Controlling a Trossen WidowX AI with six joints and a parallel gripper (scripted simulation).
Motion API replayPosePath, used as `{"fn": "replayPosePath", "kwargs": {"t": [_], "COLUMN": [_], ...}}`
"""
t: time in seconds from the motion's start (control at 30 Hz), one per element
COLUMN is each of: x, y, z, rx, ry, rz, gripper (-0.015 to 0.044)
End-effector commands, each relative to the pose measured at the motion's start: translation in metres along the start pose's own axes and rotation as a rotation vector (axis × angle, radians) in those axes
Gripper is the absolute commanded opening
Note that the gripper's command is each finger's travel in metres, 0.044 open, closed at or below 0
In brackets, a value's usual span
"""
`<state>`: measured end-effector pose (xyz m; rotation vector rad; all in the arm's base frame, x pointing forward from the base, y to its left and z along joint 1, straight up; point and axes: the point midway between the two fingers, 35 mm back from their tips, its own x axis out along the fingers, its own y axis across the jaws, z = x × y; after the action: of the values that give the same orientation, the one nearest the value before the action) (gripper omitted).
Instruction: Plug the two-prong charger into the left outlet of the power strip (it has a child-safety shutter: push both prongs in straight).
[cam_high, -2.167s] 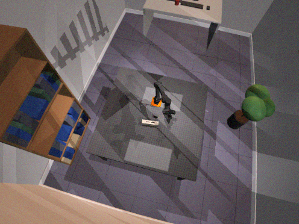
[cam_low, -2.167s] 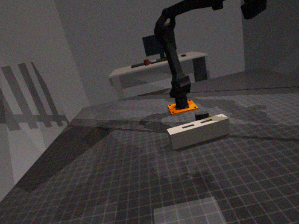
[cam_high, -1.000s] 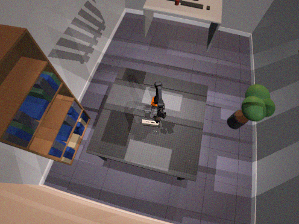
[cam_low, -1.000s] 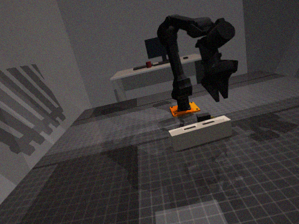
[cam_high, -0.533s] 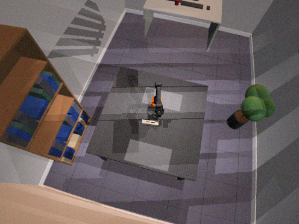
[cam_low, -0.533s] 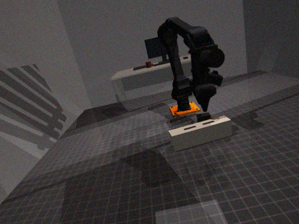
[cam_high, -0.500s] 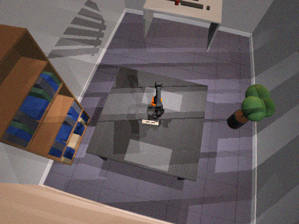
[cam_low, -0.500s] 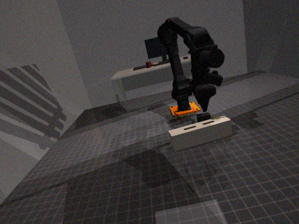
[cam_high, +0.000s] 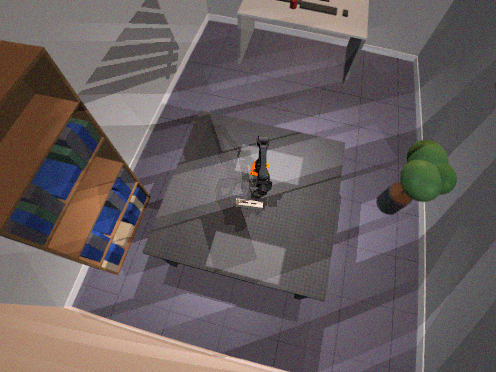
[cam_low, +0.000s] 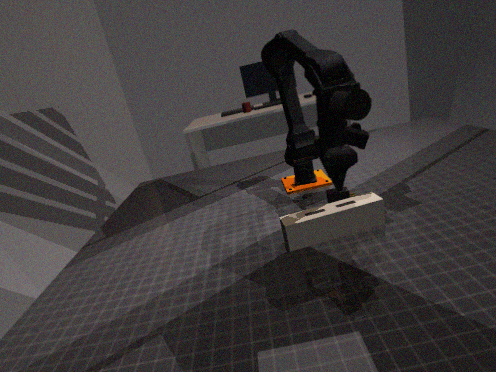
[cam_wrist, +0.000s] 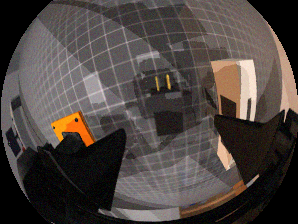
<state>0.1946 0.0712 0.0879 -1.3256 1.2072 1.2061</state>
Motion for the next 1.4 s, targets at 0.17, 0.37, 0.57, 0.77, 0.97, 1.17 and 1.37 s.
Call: {"fn": "replayPosePath", "kwargs": {"t": [0.17,0.37,0.57,0.77,0.97,1.17,1.37], "x": [0.012,0.022,0.031,0.041,0.05,0.047,0.047], "y": [0.0,0.0,0.0,0.0,0.001,0.0,0.0], "z": [0.001,0.002,0.003,0.004,0.004,0.004,0.004], "rx": [-0.006,-0.006,-0.006,-0.006,-0.006,0.0,0.0], "ry": [-0.002,-0.002,-0.002,-0.002,-0.002,-0.001,-0.001], "rz": [0.005,0.005,0.005,0.005,0.005,-0.004,-0.004], "gripper": [0.044,0.044,0.044,0.044,0.044,0.0361,0.0204]}}
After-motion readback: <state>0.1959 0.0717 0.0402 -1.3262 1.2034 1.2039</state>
